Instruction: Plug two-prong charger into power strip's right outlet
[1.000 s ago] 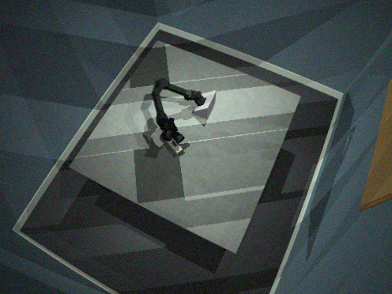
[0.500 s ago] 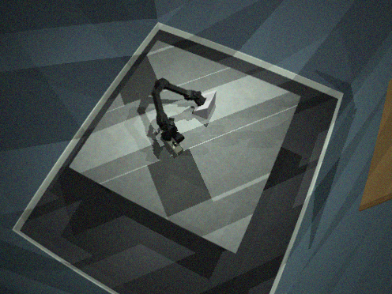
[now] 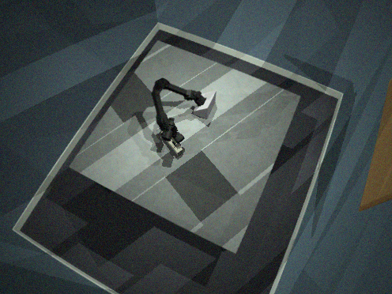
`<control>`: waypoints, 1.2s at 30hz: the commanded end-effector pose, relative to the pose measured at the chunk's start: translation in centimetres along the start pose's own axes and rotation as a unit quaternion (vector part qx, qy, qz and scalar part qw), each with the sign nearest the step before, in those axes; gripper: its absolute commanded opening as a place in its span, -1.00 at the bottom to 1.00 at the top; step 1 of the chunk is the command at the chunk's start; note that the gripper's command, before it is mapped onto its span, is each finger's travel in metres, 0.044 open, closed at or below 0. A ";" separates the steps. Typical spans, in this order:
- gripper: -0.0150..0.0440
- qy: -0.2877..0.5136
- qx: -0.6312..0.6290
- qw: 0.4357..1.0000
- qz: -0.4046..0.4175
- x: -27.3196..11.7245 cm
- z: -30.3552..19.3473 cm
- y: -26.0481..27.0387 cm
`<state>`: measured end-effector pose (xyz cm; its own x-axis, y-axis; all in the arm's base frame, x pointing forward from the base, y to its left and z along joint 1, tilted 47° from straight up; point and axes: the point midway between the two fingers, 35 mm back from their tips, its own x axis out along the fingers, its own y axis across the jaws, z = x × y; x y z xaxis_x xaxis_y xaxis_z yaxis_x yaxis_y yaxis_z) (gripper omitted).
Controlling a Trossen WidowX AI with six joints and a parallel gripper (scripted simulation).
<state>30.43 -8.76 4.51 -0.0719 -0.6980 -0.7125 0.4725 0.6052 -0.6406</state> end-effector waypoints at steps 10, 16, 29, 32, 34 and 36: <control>-0.49 -0.012 0.012 1.000 -0.001 -0.3 0.7 -0.1; -0.49 -0.012 0.012 1.000 -0.001 -0.3 0.7 -0.1; -0.49 -0.012 0.012 1.000 -0.001 -0.5 0.7 -0.1; -0.49 -0.012 0.012 1.000 -0.001 -0.5 0.7 -0.1; -0.49 -0.012 0.012 1.000 -0.001 -0.6 0.8 -0.1; -0.49 -0.012 0.012 1.000 -0.001 -0.6 0.8 -0.1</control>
<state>30.43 -8.74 4.58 -0.0732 -0.6979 -0.7125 0.4787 0.6021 -0.6390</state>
